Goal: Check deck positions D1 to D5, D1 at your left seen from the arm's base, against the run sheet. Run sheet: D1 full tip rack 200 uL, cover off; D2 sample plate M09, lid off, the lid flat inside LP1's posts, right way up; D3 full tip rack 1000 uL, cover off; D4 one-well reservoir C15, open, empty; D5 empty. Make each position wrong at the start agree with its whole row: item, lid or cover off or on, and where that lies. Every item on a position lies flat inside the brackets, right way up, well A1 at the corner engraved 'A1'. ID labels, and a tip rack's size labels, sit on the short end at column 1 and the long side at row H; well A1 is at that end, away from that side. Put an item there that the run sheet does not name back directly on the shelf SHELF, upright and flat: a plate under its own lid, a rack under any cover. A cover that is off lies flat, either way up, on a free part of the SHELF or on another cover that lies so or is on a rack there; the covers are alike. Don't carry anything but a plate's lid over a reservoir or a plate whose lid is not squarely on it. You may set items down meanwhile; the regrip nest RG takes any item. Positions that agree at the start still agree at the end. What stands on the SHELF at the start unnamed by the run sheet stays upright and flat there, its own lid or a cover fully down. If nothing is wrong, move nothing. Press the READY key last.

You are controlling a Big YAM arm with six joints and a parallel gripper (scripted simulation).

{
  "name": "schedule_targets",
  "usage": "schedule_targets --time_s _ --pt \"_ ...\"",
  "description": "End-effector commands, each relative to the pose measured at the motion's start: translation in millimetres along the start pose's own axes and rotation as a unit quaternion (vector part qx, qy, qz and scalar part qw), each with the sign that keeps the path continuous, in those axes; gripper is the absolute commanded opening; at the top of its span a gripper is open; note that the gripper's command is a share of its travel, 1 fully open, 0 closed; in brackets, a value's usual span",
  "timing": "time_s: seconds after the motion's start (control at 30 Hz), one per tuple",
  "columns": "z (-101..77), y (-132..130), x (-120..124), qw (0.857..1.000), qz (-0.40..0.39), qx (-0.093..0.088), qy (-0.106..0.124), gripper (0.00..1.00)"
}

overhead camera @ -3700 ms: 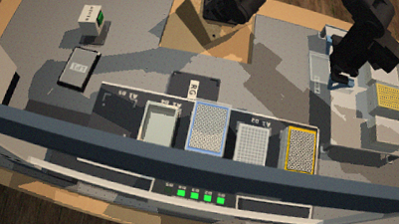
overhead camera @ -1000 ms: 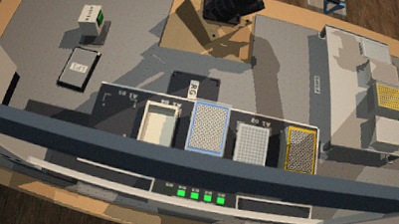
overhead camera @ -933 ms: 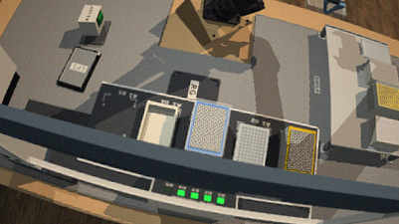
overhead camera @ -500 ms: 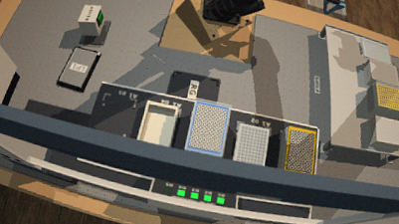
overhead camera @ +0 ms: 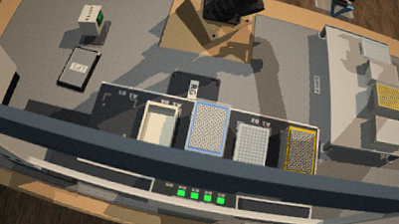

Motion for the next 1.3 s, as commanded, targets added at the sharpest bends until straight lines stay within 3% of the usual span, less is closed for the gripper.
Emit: schedule_targets --time_s 0.0,0.77,0.87,0.93,1.27 --pt "-18.2 -8.9 -37.5 0.999 0.009 -0.010 -0.032 0.00" --pt "-18.2 -39.6 -138.4 0.999 0.009 -0.006 -0.033 0.00" --pt "-20.9 -34.6 -140.7 0.999 0.002 -0.008 -0.036 0.00" --pt "-33.9 -36.5 -136.6 0.999 0.003 -0.011 -0.051 0.00" --pt "-30.0 -37.2 -134.9 0.999 0.004 -0.009 -0.045 0.00"
Point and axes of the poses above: the point where the finger pads meet when closed, its own z axis out along the fingers, its own y axis across the jaws, x = y × z, the point moved 7 cm from there along -z, back along the fingers, and after that the axes turned 15 degrees about -z, right-handed, at the moved point
